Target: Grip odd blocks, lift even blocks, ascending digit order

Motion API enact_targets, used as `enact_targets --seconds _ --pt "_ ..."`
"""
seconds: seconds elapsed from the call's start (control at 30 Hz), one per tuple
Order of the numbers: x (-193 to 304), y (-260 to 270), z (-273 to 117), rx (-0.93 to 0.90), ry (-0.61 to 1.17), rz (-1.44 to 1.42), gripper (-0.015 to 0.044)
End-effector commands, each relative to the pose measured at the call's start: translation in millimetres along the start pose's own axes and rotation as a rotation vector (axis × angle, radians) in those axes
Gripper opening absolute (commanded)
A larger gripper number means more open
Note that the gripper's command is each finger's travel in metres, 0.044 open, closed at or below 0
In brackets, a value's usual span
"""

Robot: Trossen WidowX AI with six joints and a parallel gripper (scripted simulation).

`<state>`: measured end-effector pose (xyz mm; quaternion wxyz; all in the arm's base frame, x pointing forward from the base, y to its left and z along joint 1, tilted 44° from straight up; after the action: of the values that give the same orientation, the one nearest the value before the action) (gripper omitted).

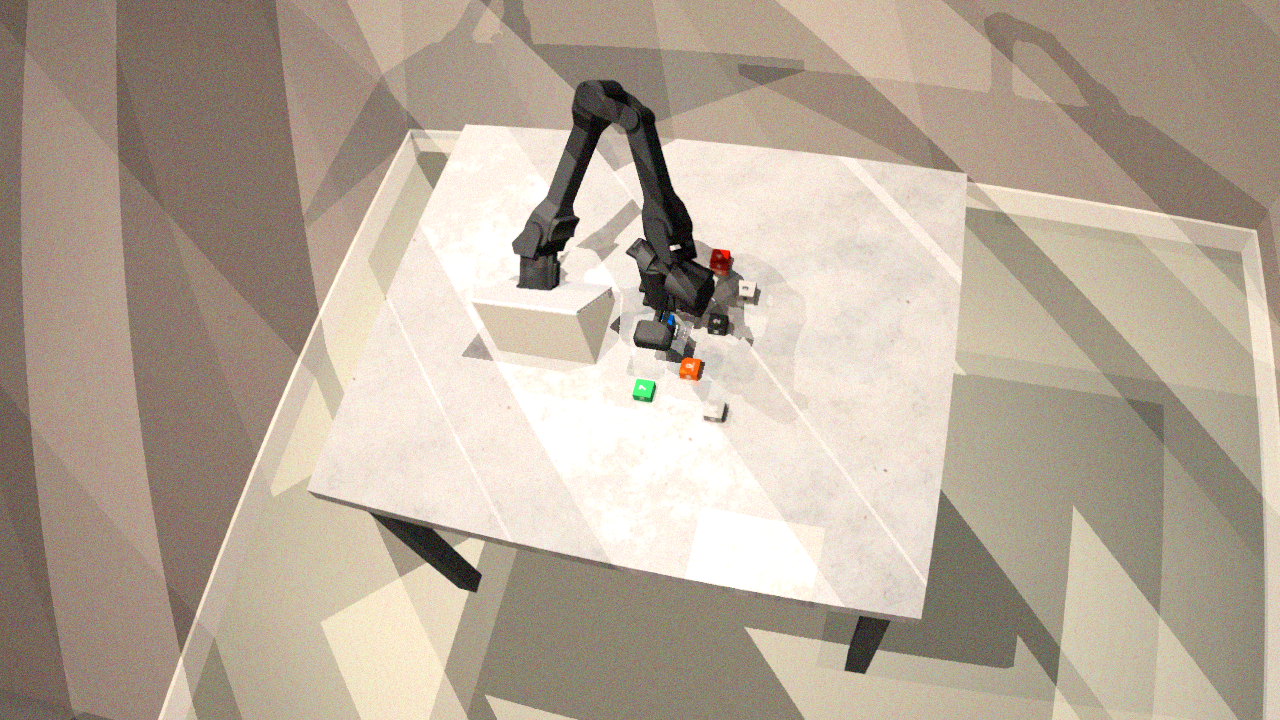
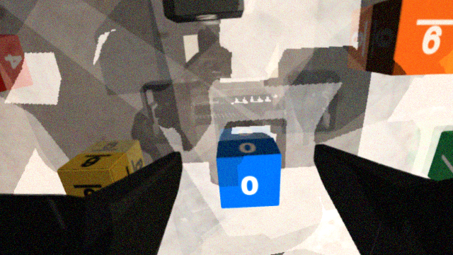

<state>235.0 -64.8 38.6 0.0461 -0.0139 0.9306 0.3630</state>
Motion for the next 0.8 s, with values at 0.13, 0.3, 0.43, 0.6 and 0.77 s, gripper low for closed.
enact_targets --seconds 0.13,0.3,0.43,0.6,0.77 --pt "-0.2 -0.3 -32.9 -0.003 -0.002 0.004 0.0400" --pt "-0.4 -0.5 -38.5 -0.003 -0.002 0.004 0.0374" --pt "-2.4 -2.2 -92.3 0.002 -0.001 0.005 0.0269" --pt "0.0 -0.8 -117.0 0.000 0.000 0.005 0.0138" --pt "0.0 -0.8 -117.0 0.000 0.000 0.005 0.0120"
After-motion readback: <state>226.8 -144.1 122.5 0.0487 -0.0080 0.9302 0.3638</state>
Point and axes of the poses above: the point midway between the two fingers, 35 mm back from their tips, its own z axis out along the fingers, its own y axis across the jaws, x = y × z, the point moved 9 cm from there along -z, back along the fingers, and after that the axes turned 7 degrees about -z, right-handed, at the moved point
